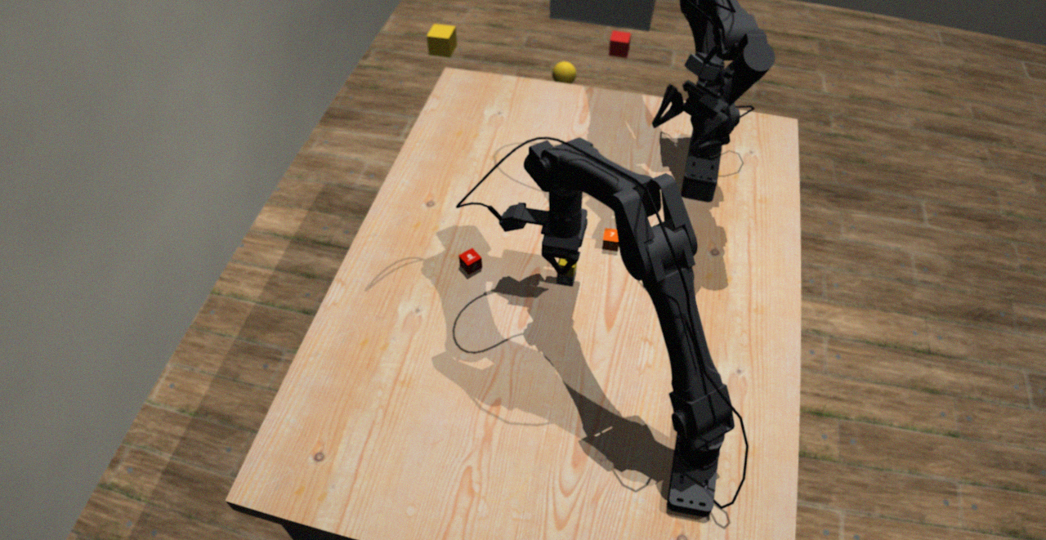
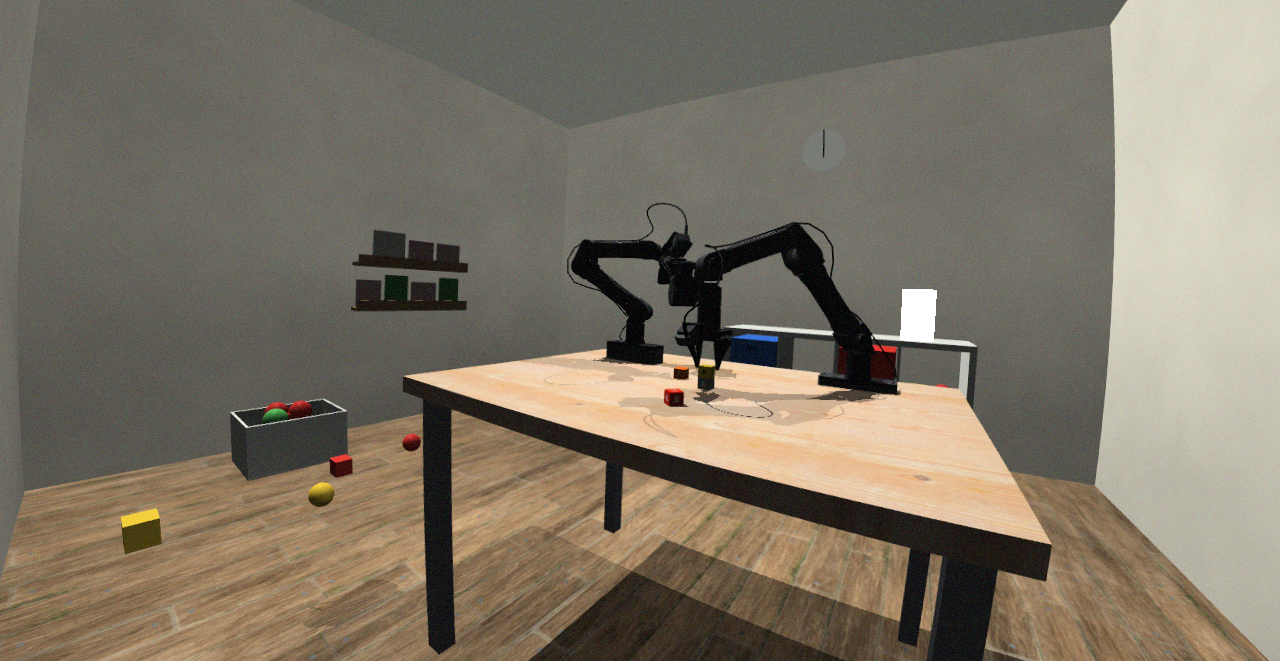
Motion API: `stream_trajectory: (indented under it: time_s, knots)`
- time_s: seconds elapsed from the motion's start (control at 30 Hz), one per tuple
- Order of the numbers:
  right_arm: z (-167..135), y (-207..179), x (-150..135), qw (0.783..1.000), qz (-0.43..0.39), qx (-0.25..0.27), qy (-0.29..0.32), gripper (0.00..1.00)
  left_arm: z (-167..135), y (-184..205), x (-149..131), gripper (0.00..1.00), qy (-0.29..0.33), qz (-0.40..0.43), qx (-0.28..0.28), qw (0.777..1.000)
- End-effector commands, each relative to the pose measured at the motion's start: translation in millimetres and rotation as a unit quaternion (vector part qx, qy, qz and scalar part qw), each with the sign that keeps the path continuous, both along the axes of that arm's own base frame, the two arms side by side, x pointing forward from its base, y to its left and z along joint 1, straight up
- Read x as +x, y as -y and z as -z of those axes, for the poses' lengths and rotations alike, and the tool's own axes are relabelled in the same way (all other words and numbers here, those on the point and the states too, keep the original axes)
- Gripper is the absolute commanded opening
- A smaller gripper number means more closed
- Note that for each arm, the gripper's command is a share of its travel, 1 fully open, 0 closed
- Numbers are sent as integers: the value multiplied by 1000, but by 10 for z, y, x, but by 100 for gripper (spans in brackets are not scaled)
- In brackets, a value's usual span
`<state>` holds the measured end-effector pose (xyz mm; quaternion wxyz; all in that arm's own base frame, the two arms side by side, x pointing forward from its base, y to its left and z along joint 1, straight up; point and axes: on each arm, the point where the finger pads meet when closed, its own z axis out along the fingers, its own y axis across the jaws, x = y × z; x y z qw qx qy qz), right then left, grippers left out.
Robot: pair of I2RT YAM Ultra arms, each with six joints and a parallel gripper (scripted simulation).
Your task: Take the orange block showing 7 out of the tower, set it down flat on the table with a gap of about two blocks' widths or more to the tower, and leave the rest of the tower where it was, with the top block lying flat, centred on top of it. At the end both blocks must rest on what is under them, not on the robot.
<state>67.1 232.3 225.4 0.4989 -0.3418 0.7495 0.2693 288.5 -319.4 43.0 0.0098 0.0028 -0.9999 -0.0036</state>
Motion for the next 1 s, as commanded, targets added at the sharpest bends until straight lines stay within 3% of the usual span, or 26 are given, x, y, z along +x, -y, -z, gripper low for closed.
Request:
stream_trajectory:
  time_s: [0.0, 0.1, 0.23, 0.43, 0.63, 0.8, 0.97]
  knots:
    - [-59, 4, -3, 1000, 3, -4, 4, 100, -297, 48, 85, 56, 20, 0, -21, 1000]
    - [-59, 4, -3, 1000, 3, -4, 4, 100, -273, 58, 57, 56, 13, 2, -13, 1000]
    - [-59, 4, -3, 1000, 3, -4, 4, 100, -280, 46, 72, 100, 7, 0, -7, 1000]
    - [-59, 4, -3, 1000, 3, -4, 4, 100, -578, 66, 38, 100, 1, 1, 0, 1000]
    - [-47, 16, 5, 1000, 5, -7, 5, 100, -558, 75, 28, 100, 7, 2, 1, 1000]
    - [-44, -239, -128, 999, -47, -16, -10, 100, -664, 5, 214, 100, 64, 8, -4, 998]
    - [155, -718, -72, 993, -87, -71, -21, 100, -936, -399, 413, 100, 162, 11, 15, 987]
